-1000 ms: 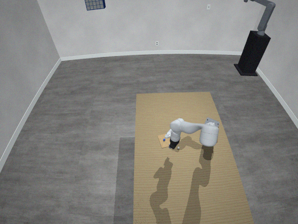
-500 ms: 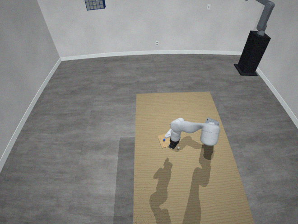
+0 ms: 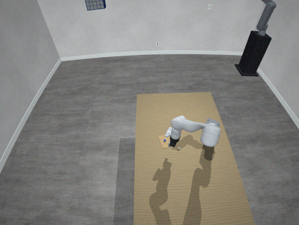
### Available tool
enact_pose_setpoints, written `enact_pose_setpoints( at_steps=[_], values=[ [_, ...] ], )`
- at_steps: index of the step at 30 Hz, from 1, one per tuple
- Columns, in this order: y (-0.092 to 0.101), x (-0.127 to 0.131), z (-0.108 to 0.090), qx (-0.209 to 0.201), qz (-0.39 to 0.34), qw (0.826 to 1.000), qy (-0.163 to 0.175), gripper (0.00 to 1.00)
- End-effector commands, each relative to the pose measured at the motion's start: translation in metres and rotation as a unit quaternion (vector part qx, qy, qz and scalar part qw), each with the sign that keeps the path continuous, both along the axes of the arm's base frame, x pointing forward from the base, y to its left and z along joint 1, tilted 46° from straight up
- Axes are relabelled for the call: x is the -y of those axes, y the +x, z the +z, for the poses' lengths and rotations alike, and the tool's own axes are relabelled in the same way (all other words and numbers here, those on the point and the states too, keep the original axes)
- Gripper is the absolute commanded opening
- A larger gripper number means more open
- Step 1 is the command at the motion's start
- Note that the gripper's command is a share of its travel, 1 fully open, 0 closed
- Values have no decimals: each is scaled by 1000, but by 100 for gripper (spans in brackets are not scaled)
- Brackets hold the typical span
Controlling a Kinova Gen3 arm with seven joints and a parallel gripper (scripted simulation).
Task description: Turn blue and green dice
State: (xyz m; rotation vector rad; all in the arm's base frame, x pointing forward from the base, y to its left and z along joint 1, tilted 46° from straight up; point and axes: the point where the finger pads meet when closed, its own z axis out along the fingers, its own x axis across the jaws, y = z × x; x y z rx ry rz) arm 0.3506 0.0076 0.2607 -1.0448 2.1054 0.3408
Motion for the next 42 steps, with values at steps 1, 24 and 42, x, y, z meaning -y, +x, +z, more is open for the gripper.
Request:
enact_pose_setpoints(
  at_steps=[1,24,42],
  values=[
    [1,7,-1,4,0,1000,0,34],
    [-6,81,-73,136,185,965,-129,34],
    [-9,84,-87,142,207,958,-138,34]
  ],
)
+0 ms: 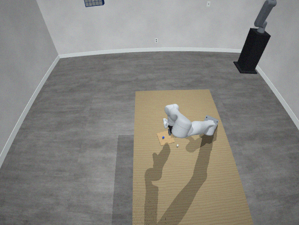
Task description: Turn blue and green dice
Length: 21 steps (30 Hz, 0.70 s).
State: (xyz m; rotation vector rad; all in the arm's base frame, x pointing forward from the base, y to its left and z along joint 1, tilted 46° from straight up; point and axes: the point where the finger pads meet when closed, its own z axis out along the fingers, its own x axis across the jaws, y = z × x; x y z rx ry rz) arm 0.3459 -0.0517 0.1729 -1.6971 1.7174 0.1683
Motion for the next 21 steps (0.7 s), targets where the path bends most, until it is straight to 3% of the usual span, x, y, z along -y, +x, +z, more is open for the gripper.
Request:
enact_pose_setpoints(
  at_steps=[1,11,21],
  values=[
    [-4,25,0,43,-33,998,13,34],
    [-2,22,-3,43,-33,998,13,34],
    [12,7,-22,43,-33,998,13,34]
  ],
)
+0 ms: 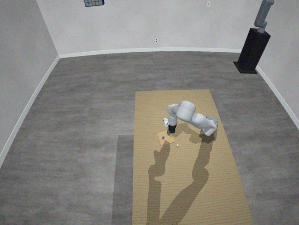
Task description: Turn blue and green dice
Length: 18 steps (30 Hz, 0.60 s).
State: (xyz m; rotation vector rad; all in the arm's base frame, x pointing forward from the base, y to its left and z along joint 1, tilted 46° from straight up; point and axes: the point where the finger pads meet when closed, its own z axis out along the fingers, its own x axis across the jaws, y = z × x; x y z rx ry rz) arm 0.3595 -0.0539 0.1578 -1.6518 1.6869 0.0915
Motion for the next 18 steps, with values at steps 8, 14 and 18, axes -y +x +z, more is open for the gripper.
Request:
enact_pose_setpoints(
  at_steps=[8,14,18],
  values=[
    [10,-8,-24,6,-17,1000,12,34],
    [20,-20,-39,6,-17,1000,12,34],
    [25,-25,-46,6,-17,1000,12,34]
  ],
)
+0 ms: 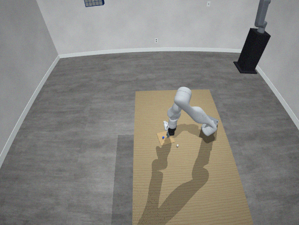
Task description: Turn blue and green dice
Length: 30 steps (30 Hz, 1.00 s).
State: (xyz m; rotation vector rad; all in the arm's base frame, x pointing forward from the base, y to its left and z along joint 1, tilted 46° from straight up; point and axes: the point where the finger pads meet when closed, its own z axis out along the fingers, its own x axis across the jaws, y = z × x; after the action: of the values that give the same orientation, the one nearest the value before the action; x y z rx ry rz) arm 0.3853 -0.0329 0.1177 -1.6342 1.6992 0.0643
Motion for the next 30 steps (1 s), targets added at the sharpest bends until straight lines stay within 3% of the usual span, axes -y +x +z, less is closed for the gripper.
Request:
enact_pose_setpoints(
  at_steps=[1,30],
  values=[
    [0,-5,-7,0,-5,1000,15,34],
    [2,-8,-11,0,-5,1000,15,34]
  ],
)
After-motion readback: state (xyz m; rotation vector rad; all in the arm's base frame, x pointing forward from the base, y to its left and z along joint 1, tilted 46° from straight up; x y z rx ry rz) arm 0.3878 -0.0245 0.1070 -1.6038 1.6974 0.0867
